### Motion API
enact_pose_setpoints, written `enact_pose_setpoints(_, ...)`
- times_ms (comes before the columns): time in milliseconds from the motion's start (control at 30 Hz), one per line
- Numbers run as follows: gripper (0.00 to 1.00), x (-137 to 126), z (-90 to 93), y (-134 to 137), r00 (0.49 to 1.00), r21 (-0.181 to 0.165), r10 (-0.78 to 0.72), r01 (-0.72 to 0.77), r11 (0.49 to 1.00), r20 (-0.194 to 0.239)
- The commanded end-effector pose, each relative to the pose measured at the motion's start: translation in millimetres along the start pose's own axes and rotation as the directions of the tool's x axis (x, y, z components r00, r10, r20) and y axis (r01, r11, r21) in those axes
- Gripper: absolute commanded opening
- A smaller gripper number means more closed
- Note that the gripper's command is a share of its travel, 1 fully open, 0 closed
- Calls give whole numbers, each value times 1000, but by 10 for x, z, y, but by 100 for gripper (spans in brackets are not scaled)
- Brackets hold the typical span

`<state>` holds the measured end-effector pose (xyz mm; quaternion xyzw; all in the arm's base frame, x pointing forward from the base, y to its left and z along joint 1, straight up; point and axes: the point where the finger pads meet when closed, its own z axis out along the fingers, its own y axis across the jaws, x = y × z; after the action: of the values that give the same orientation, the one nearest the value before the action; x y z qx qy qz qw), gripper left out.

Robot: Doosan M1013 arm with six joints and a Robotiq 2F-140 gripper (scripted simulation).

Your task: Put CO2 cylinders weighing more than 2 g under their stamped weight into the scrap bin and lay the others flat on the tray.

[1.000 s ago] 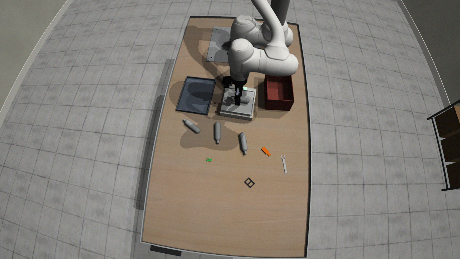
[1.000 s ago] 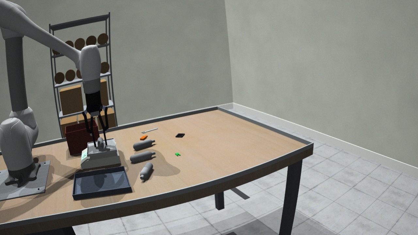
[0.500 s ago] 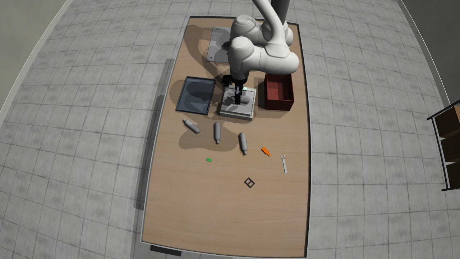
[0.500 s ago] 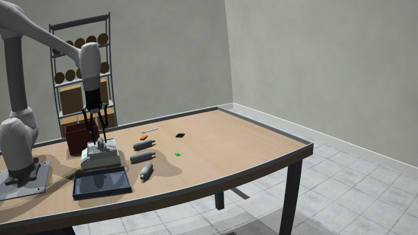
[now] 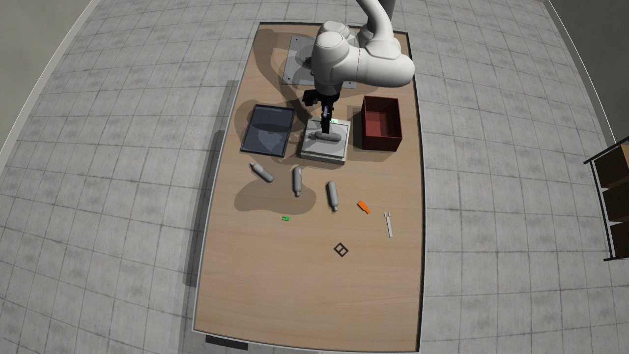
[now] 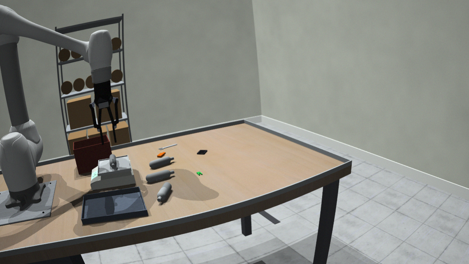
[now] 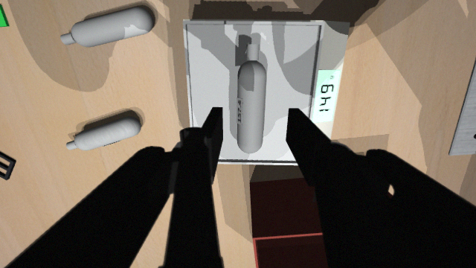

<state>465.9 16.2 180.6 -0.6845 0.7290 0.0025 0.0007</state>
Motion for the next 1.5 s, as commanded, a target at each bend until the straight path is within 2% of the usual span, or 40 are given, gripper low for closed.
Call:
enact_pose_setpoints(0,41,-1,-142,-4,1000,0,0,0,1000,0)
enact_pose_setpoints(333,41,-1,-208,0,1000,0,-5,5,1000,0)
enact_pose_setpoints(433,41,-2,-244,36,998,0,-67,67,998,0)
enact_pose_setpoints(500,41,-3,-297,93,987,0,-162,162,987,0)
enact_pose_setpoints(667,41,-7,-519,348,882,0,-471,471,882,-2)
enact_pose_setpoints(800,41,-10,-726,614,758,-5,-652,652,759,-11)
enact_pose_setpoints(867,41,-10,-726,614,758,-5,-652,652,759,-11)
enact_pose_setpoints(900,41,-11,-772,679,645,-7,-764,764,645,-12)
enact_pose_setpoints(1000,41,-12,-887,846,536,-13,-844,844,537,-17)
enact_pose_setpoints(1200,41,-12,-983,996,238,-18,-971,971,238,-14)
enact_pose_setpoints(1333,41,-12,-985,1000,29,-4,-1000,1000,29,-2)
enact_pose_setpoints(1367,41,-12,-985,1000,0,0,-1000,1000,0,0)
enact_pose_setpoints(1467,41,-12,-985,1000,0,0,-1000,1000,0,0)
